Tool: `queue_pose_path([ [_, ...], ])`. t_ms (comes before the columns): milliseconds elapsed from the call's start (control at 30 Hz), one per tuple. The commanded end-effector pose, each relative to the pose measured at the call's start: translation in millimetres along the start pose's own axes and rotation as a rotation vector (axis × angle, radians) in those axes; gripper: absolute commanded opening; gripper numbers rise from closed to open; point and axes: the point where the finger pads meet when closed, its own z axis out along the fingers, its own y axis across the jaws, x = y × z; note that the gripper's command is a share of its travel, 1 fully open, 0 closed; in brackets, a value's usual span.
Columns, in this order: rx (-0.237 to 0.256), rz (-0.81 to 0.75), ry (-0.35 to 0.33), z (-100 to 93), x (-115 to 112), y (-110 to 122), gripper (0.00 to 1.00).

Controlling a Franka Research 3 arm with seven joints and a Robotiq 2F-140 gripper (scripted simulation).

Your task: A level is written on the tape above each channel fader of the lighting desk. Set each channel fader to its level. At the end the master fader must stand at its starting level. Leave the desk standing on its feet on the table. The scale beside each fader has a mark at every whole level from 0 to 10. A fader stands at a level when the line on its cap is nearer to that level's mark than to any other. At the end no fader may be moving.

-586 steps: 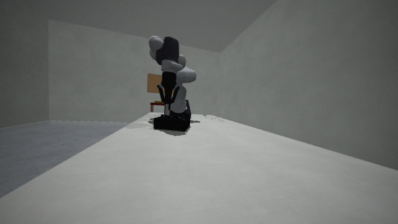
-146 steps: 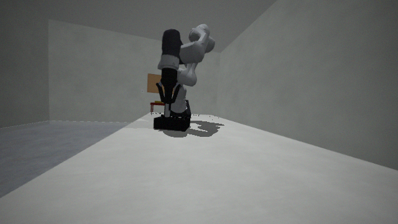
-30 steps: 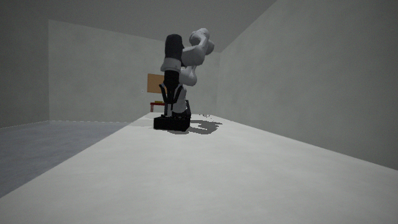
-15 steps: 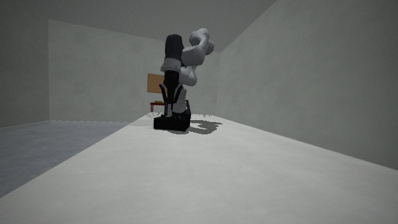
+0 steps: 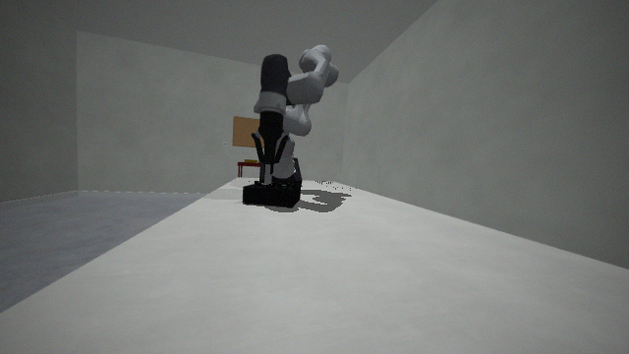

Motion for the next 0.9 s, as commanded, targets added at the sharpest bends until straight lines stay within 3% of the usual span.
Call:
queue_pose_path([
  [0,-0.004,0.005,0.006,1.1,3.2,0.5,0.0],
  [867,-0.004,0.005,0.006,1.1,6.5,0.5,0.0],
])
